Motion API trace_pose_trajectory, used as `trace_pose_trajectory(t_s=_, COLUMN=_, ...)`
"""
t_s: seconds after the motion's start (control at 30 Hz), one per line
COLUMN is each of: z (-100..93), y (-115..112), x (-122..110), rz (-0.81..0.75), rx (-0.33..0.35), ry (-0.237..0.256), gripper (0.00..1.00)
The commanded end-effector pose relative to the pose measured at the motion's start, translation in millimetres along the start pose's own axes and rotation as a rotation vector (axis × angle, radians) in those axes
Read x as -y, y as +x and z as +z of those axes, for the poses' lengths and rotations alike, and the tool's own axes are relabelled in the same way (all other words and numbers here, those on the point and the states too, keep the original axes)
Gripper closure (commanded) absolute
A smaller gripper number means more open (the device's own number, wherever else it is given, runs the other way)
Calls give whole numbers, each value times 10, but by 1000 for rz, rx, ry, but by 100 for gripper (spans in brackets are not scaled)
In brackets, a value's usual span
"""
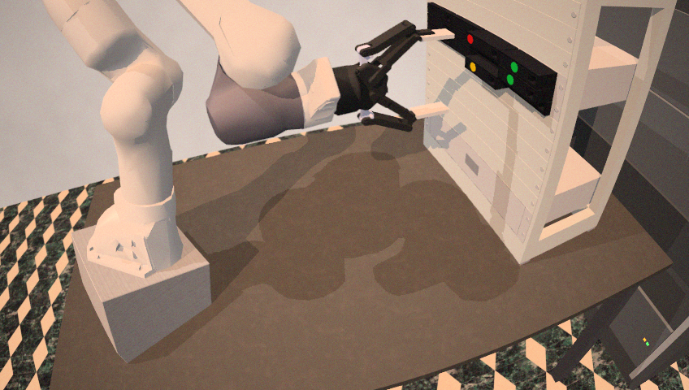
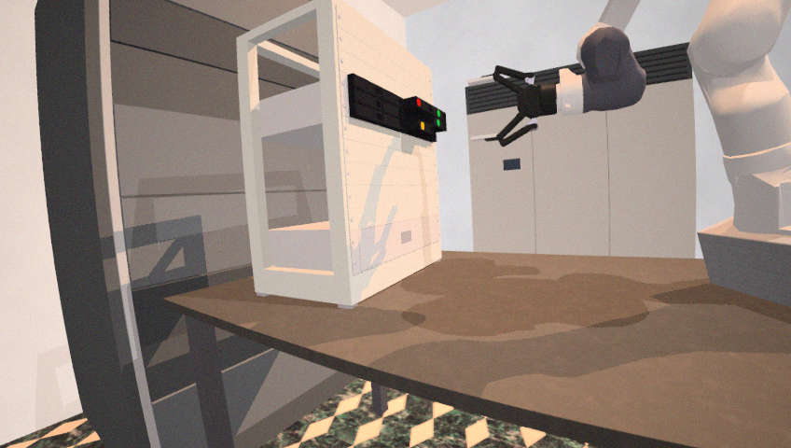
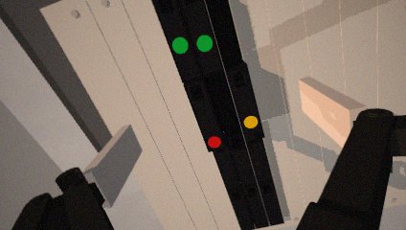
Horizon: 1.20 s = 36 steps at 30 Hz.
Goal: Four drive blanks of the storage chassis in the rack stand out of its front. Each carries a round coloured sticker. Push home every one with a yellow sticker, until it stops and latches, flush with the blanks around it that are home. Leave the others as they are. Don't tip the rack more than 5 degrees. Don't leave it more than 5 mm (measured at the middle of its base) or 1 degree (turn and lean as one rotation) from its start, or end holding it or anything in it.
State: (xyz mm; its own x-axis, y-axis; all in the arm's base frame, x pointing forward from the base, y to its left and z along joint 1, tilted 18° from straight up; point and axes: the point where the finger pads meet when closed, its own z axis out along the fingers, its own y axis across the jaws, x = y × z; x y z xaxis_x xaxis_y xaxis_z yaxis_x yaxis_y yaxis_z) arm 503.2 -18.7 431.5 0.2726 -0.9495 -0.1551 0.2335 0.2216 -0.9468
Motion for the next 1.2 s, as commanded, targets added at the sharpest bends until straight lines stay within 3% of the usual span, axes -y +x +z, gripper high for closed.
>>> trace_pose_trajectory(t_s=0.0, z=-14, y=36, x=5, rz=-23, rx=-15, ry=2, gripper=0)
trace_pose_trajectory(t_s=1.17, z=-34, y=89, x=18, rz=-30, rx=-31, ry=5, gripper=0)
